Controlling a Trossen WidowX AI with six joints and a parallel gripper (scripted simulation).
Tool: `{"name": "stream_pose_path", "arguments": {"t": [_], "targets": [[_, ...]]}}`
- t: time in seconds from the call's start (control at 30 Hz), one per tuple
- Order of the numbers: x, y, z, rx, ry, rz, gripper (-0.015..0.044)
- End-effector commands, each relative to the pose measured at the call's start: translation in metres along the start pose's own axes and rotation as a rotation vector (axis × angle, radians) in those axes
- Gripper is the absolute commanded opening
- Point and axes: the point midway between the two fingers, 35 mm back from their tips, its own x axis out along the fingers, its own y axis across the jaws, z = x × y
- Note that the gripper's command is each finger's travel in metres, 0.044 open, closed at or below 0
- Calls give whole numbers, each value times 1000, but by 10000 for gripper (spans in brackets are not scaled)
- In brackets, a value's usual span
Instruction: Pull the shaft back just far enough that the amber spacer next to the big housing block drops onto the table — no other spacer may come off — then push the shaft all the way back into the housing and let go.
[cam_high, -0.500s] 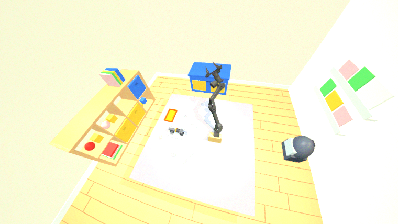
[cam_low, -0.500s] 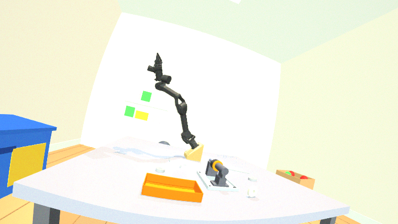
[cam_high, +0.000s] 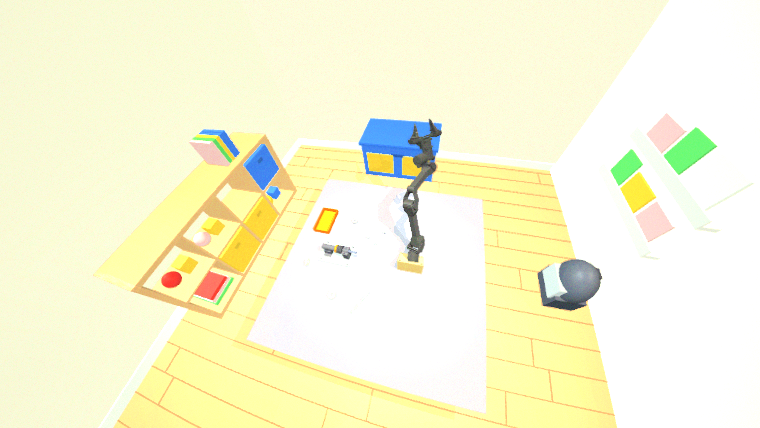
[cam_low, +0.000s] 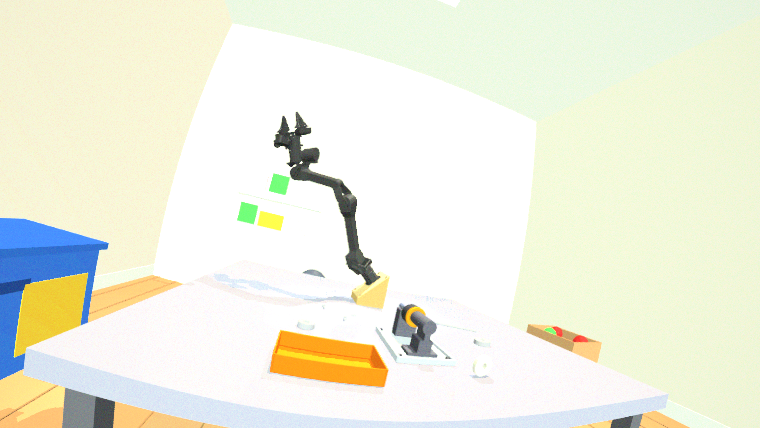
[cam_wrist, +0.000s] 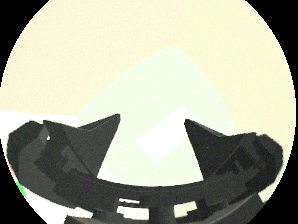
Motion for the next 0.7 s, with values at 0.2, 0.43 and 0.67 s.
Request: {"name": "stream_pose_path", "arguments": {"t": [0.2, 0.43, 0.67], "targets": [[-53, 94, 27, 699, 157, 290, 440], [-107, 142, 84, 1286, 351, 503, 440], [-164, 155, 161, 1811, 589, 707, 440]]}}
